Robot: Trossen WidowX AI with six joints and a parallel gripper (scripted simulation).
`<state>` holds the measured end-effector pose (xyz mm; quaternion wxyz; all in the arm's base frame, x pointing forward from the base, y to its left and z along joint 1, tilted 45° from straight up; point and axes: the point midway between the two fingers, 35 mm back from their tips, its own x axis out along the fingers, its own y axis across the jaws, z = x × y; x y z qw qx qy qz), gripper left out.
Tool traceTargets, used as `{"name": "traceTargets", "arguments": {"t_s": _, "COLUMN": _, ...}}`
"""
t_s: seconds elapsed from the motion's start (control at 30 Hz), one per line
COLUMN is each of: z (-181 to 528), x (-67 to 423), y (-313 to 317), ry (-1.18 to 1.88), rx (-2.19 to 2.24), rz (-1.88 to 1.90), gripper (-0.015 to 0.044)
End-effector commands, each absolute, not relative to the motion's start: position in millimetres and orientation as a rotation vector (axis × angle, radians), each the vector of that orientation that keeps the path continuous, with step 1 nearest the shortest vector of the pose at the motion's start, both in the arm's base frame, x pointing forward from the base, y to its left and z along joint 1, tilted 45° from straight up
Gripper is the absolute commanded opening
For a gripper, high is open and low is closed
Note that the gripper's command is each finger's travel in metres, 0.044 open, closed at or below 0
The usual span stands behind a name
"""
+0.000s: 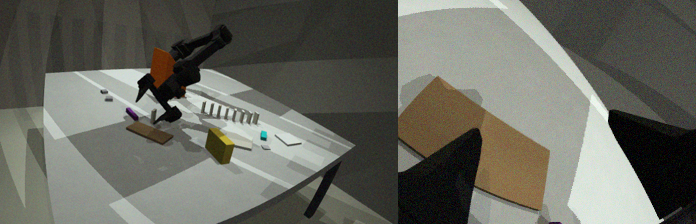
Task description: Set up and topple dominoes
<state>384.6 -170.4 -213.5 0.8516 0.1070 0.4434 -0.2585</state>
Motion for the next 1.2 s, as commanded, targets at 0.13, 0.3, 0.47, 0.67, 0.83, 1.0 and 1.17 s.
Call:
{"name": "traceTargets", "arguments": {"t_s": 0.13, "z": -187.5, "x": 406.0, "y": -195.3, "ry": 1.236, "rx": -0.124, "rz": 0.27, "gripper": 0.044}}
{"name": "traceTargets", "arguments": {"t_s": 0.3, "z": -180.3, "x": 388.7, "y": -196.1, "ry": 1.249, "rx": -0.153, "rz": 0.491, "gripper": 0.044}}
{"name": "traceTargets", "arguments": {"t_s": 0.47, "z": -175.0, "x": 369.1, "y": -193.1, "ry": 1.223, "rx": -0.093, "rz": 0.69, "gripper": 0.044}}
{"name": "traceTargets", "arguments": {"t_s": 0.67, "z": -158.6, "x": 349.6, "y": -190.2, "ry": 1.13, "rx": -0.001, "rz": 0.886, "gripper": 0.044}}
{"name": "traceTargets", "arguments": {"t_s": 0.83, "z": -147.1, "x": 337.7, "y": -183.6, "ry": 1.111, "rx": 0.079, "rz": 0.957, "gripper": 0.044}}
{"name": "traceTargets", "arguments": {"t_s": 1.0, "z": -147.1, "x": 337.7, "y": -183.6, "ry": 1.111, "rx": 0.079, "rz": 0.957, "gripper": 0.044}}
{"name": "traceTargets", "arguments": {"t_s": 1.17, "z": -147.1, "x": 337.7, "y": -183.6, "ry": 1.111, "rx": 0.079, "rz": 0.957, "gripper": 0.044}}
